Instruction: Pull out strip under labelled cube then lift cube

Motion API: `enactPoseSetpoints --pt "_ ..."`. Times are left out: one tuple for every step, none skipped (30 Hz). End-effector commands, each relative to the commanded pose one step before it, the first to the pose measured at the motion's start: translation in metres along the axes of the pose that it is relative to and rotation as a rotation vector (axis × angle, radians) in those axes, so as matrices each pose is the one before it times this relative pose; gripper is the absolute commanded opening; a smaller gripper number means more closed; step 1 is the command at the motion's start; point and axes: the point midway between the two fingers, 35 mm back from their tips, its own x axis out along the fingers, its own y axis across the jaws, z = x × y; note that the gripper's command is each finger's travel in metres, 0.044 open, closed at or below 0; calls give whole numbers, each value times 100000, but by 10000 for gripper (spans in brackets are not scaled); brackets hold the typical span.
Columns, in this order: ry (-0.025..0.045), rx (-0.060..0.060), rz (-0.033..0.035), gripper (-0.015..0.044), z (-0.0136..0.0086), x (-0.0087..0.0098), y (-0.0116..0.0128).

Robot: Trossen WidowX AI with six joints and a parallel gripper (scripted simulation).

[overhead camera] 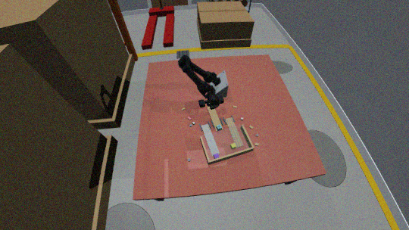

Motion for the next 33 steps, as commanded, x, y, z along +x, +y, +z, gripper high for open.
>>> enactPoseSetpoints --pt "2878 -2048 -367 0 -985 436 116" --pt "0 0 0 0 0 0 0" --pt "0 0 0 0 0 0 0" --pt "0 0 0 0 0 0 0" --pt "0 0 0 0 0 0 0" --pt "0 0 0 0 0 0 0" --pt "0 0 0 0 0 0 0" --pt "0 0 0 0 0 0 0" --pt "0 0 0 0 0 0 0" --pt "0 0 0 0 0 0 0" --pt "0 0 0 0 0 0 0" --pt "0 0 0 0 0 0 0" --pt "0 0 0 0 0 0 0" --pt "0 0 0 0 0 0 0" --pt "0 0 0 0 0 0 0" --pt "-2725 1911 387 0 990 -678 -125" --pt "432 -345 150 0 89 -660 41" --pt "763 -565 80 0 91 -1131 39" --pt "804 -548 -135 0 17 -1165 0" --pt "495 -318 -186 0 -26 -714 -21" --pt "167 -104 -80 0 -15 -240 -11" --pt "0 0 0 0 0 0 0" --pt "0 0 0 0 0 0 0" --pt "0 0 0 0 0 0 0" --pt "0 0 0 0 0 0 0" --pt "6 -5 -1 0 -121 1 -28" --pt "6 -5 -1 0 -121 1 -27" --pt "-7 -1099 0 26 158 14 2" --pt "-22 -3296 -1 53 475 47 2" --pt "-25 -4357 -3 79 581 25 -1" --pt "-21 -3738 -4 105 499 31 -17" --pt "-17 -923 -1 131 383 -25 -36" --pt "-6 -308 0 157 128 -7 -13"
